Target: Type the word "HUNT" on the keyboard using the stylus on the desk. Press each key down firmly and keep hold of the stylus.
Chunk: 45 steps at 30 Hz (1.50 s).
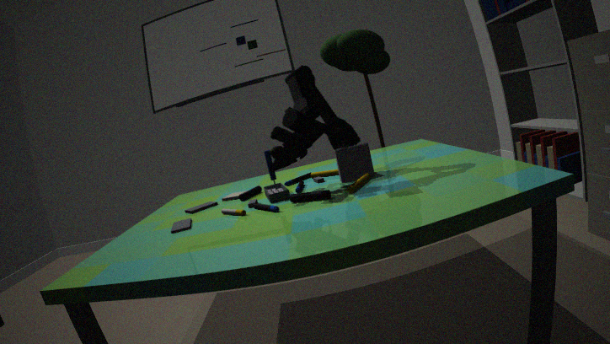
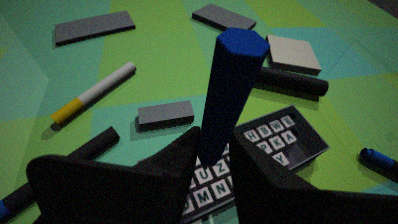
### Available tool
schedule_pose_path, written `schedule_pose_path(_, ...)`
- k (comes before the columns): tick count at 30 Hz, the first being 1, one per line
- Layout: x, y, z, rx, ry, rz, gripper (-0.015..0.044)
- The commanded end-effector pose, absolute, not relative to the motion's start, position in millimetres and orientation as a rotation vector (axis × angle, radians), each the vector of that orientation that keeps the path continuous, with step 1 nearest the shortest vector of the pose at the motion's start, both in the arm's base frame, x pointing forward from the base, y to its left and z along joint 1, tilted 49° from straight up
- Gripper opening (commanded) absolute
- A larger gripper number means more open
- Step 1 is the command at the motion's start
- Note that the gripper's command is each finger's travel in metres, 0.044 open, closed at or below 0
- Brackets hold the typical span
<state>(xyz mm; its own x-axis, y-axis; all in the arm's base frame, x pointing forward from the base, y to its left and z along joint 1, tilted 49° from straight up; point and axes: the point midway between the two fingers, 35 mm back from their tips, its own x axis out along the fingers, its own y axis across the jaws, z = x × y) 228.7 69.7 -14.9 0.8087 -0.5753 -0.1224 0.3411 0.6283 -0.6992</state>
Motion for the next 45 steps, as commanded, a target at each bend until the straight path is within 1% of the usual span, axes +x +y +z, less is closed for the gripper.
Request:
schedule_pose_path(1, 229, 69, -14, -0.723, 0.348, -0.539, 0.0081)
schedule_pose_path(45, 228, 57, -24, -0.724, 0.348, -0.539, 0.0081)
